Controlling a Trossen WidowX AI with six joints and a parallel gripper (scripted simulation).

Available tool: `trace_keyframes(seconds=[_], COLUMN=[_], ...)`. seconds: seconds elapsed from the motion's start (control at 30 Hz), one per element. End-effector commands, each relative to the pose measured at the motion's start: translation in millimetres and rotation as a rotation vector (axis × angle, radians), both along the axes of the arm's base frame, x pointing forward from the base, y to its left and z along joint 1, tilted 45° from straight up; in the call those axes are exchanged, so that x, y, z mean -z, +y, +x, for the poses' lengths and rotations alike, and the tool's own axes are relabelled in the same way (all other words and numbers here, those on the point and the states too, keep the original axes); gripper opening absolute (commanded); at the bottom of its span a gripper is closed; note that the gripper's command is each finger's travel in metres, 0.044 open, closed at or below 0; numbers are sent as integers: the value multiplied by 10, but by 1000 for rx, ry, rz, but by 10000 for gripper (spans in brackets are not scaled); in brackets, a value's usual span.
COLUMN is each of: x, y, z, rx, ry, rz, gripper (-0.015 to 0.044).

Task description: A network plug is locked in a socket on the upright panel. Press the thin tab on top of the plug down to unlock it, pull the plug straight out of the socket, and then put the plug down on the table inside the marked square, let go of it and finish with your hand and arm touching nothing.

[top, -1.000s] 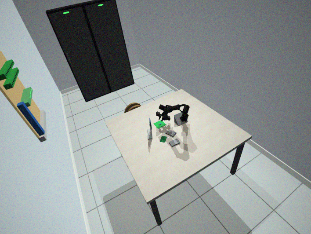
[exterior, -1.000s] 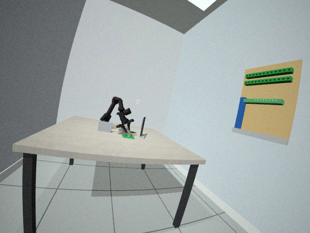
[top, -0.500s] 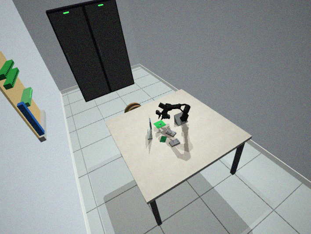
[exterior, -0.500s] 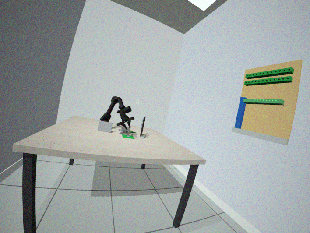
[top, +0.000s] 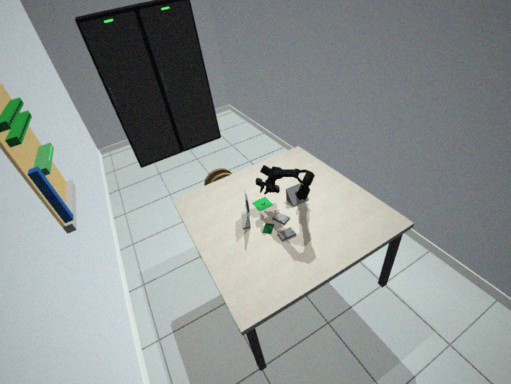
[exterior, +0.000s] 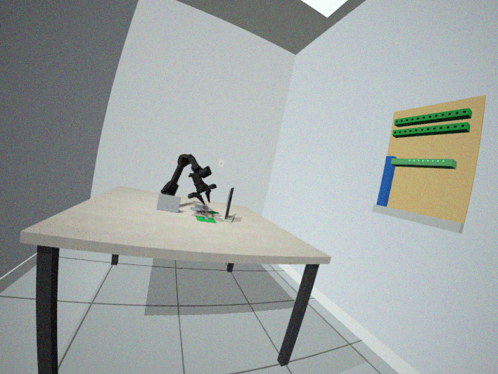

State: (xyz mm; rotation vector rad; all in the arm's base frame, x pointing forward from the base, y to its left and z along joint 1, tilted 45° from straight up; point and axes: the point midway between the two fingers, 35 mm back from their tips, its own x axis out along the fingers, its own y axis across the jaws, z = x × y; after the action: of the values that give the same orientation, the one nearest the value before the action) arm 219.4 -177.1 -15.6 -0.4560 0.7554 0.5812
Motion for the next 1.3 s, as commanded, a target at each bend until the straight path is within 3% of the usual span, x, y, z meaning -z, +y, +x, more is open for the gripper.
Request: trace_keyframes(seconds=[0.0,1.27], x=[-63,-687], y=[-46,-676], z=[-5,-110], rx=[-2,-1], ry=[-8,-4], rz=[-5,-4], gripper=[156,156])
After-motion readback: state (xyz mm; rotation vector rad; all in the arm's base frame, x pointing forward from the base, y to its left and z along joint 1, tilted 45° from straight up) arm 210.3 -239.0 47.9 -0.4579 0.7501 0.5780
